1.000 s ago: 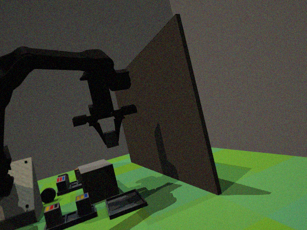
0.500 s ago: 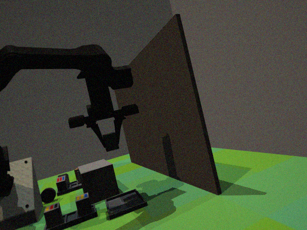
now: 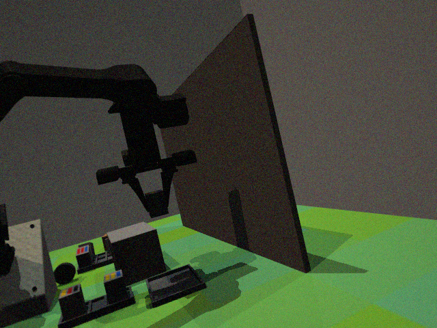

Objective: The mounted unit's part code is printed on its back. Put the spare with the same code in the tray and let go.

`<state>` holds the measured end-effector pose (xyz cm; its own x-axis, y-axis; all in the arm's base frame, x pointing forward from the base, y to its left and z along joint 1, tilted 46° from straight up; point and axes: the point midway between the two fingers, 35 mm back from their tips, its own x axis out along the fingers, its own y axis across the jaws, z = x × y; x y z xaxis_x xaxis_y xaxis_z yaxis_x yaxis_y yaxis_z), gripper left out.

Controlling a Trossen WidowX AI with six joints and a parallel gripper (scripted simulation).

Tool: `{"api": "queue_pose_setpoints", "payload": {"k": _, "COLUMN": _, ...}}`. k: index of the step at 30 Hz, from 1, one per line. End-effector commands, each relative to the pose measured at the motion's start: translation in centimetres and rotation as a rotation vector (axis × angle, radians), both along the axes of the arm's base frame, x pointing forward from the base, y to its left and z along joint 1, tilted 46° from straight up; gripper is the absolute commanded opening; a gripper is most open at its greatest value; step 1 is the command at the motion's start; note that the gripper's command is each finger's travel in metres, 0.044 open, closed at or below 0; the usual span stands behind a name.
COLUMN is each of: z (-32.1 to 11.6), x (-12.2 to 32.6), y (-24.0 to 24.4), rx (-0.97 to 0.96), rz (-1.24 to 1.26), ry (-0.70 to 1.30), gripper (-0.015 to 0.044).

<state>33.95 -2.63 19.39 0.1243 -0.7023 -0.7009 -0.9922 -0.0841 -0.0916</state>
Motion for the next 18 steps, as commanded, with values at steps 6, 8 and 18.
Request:
{"api": "queue_pose_setpoints", "payload": {"k": 6, "z": -0.6, "x": 0.2, "y": -0.5, "rx": -0.001, "rz": 0.002, "ry": 0.002, "gripper": 0.0000}}
{"api": "queue_pose_setpoints", "payload": {"k": 8, "z": -0.7, "x": 0.3, "y": -0.6, "rx": -0.001, "rz": 0.002, "ry": 0.002, "gripper": 0.0000}}
{"api": "queue_pose_setpoints", "payload": {"k": 18, "z": -1.3, "x": 0.5, "y": -1.2, "rx": 0.001, "rz": 0.002, "ry": 0.001, "gripper": 0.0000}}
